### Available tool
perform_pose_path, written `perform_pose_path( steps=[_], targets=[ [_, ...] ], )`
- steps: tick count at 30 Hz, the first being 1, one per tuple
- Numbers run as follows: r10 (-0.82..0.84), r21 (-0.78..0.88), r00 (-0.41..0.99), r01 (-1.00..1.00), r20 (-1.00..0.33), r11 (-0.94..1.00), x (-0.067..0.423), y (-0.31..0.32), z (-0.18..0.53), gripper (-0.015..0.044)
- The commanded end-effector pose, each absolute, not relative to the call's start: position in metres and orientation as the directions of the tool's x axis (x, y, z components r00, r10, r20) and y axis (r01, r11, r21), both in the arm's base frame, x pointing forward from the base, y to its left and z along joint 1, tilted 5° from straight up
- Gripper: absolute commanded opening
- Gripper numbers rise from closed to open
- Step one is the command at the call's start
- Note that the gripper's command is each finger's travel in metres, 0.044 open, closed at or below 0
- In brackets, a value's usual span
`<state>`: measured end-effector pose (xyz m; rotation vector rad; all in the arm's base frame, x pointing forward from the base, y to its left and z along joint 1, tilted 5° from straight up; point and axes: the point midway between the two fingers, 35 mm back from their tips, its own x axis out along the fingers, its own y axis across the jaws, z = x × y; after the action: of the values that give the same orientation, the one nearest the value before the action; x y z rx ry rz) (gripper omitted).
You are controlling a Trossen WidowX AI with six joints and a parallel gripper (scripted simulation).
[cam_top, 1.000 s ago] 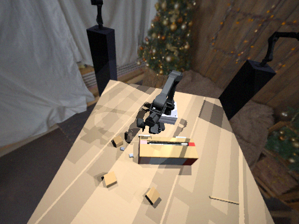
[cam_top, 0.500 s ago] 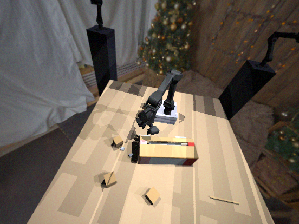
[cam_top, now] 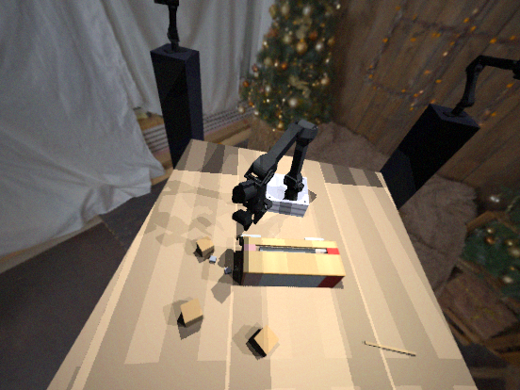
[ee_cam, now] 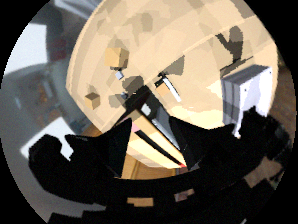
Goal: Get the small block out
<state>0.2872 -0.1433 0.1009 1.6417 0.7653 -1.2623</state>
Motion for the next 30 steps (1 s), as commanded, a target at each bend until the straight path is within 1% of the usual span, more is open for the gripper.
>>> perform_pose_path(
  steps=[1, 17, 23, 30],
  targets=[
    [0.022, 0.081, 0.373, 0.259, -0.928, -0.962, 0.278, -0.148, 0.106, 0.0285],
    [0.023, 0.075, 0.374, 0.245, -0.927, -0.967, 0.279, -0.149, 0.103, 0.0285],
    [0.022, 0.076, 0.374, 0.245, -0.927, -0.967, 0.279, -0.16, 0.015, 0.0285],
    [0.022, 0.075, 0.374, 0.245, -0.927, -0.967, 0.278, -0.16, 0.011, 0.0285]
  ],
)
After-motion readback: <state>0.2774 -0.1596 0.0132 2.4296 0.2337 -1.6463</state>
